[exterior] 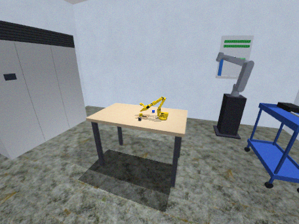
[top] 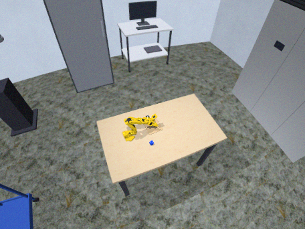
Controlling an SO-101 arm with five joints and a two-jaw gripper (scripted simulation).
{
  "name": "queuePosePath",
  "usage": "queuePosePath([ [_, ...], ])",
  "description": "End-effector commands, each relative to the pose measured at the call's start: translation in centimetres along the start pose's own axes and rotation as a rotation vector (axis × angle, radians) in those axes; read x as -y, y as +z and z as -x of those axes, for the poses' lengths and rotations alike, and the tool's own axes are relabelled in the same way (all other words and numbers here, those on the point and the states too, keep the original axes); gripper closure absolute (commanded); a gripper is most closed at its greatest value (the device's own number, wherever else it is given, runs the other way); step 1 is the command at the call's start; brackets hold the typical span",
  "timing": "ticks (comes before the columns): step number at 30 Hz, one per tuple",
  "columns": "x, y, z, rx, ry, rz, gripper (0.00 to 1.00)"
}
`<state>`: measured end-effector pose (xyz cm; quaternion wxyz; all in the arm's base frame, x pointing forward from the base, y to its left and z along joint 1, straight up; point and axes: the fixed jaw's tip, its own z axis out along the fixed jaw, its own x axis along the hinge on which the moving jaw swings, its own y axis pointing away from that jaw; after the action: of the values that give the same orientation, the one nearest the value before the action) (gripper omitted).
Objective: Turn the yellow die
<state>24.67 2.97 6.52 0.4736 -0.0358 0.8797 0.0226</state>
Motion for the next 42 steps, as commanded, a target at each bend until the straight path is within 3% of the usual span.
queuePosePath([
  [1, 0.4, -0.4, 1.7, -0.003, 0.002, -0.014, 0.64],
  [5, 0.6, -0.5, 1.7, -0.047, 0.004, -0.020, 0.64],
  [10, 1.1, -1.2, 1.6, -0.164, 0.010, -0.035, 0.64],
  [20, 1.9, -3.9, 1.2, -0.403, 0.030, -0.058, 0.64],
  [22, 1.9, -3.9, 1.2, -0.403, 0.030, -0.058, 0.64],
  [34, 2.3, -8.0, 0.7, -0.621, 0.055, -0.070, 0.64],
  [42, 2.3, -9.3, 0.5, -0.681, 0.063, -0.071, 0.64],
])
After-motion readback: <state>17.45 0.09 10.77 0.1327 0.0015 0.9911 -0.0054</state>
